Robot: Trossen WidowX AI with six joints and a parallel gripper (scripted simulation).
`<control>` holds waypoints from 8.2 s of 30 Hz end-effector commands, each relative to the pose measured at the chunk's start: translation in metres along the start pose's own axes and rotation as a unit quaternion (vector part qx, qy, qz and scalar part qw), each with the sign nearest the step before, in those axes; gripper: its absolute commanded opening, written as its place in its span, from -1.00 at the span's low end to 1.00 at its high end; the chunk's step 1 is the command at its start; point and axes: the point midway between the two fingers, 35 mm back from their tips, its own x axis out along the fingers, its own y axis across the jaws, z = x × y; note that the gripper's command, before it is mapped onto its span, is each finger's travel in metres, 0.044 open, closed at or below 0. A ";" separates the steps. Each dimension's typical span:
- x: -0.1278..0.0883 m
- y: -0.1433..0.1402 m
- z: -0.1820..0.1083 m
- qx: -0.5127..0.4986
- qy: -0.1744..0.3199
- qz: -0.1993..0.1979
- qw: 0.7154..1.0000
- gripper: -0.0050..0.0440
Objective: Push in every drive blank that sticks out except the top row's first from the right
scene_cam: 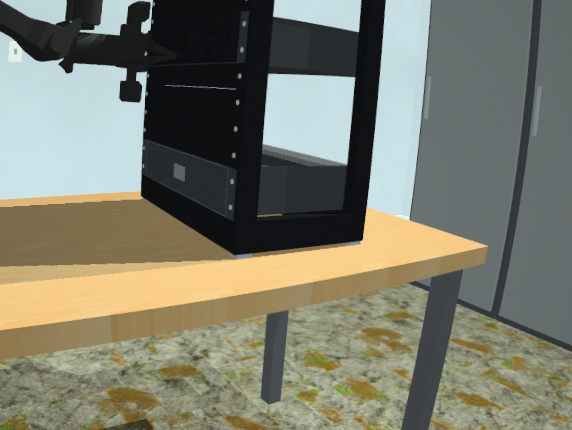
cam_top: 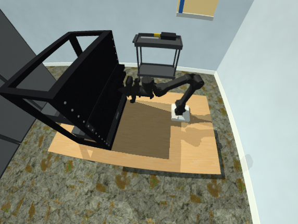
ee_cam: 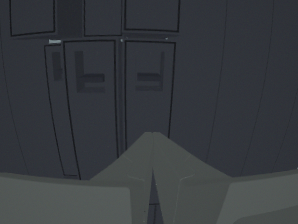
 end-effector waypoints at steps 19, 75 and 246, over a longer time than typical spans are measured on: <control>0.005 0.014 0.000 0.005 0.001 0.014 1.000 -0.80; 0.015 0.017 0.000 0.005 0.001 0.014 1.000 -0.80; 0.028 0.027 -0.001 0.005 0.001 0.014 1.000 -0.80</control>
